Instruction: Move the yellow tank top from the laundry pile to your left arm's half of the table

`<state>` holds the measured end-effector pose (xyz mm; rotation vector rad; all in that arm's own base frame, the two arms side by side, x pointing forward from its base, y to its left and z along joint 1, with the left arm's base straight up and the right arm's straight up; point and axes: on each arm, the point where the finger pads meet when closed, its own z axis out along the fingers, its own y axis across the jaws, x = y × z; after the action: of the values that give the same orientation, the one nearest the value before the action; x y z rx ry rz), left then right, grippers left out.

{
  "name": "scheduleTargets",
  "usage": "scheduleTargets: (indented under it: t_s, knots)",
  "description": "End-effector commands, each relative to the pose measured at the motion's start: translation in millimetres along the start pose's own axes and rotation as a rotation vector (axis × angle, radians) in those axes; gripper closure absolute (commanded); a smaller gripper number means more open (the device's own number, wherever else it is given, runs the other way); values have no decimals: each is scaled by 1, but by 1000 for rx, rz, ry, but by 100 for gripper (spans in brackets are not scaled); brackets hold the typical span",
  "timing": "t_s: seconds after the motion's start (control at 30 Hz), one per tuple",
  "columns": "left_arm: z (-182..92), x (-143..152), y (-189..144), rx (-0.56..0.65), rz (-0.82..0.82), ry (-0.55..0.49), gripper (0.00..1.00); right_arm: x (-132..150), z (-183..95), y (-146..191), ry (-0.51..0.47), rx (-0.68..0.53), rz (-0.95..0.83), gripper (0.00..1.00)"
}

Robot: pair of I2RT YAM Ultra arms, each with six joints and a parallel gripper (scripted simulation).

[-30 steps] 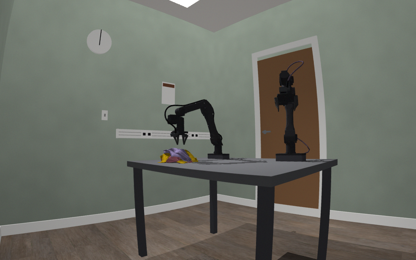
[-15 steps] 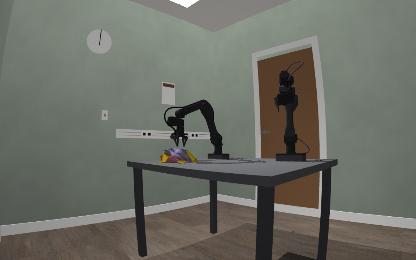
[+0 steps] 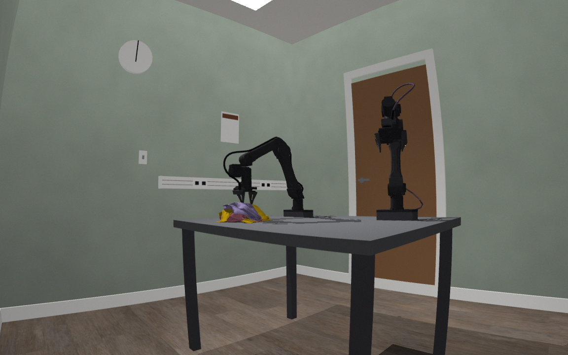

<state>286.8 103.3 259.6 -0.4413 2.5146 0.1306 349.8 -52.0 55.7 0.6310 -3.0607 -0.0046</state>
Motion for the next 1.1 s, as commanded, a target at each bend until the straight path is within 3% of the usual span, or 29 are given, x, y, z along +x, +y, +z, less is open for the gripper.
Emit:
scheduleTargets:
  t_s: [0.0,0.37,0.57,0.6,0.9,1.07]
  knots:
    - [-20,-17,-1,-1,11,-78,8,-2,17,-2,1,-14,-2,40]
    - [-20,-17,-1,-1,11,-78,8,-4,36,-2,-7,-11,-8,40]
    - [-20,-17,-1,-1,11,-78,8,-16,18,-10,-61,23,-4,40]
    - [-20,-17,-1,-1,11,-78,8,-11,23,-8,-45,13,-6,67]
    - [-20,-17,-1,-1,11,-78,8,-4,36,-1,-11,-10,-8,67]
    - [-20,-17,-1,-1,11,-78,8,-7,26,-3,-30,2,-5,67]
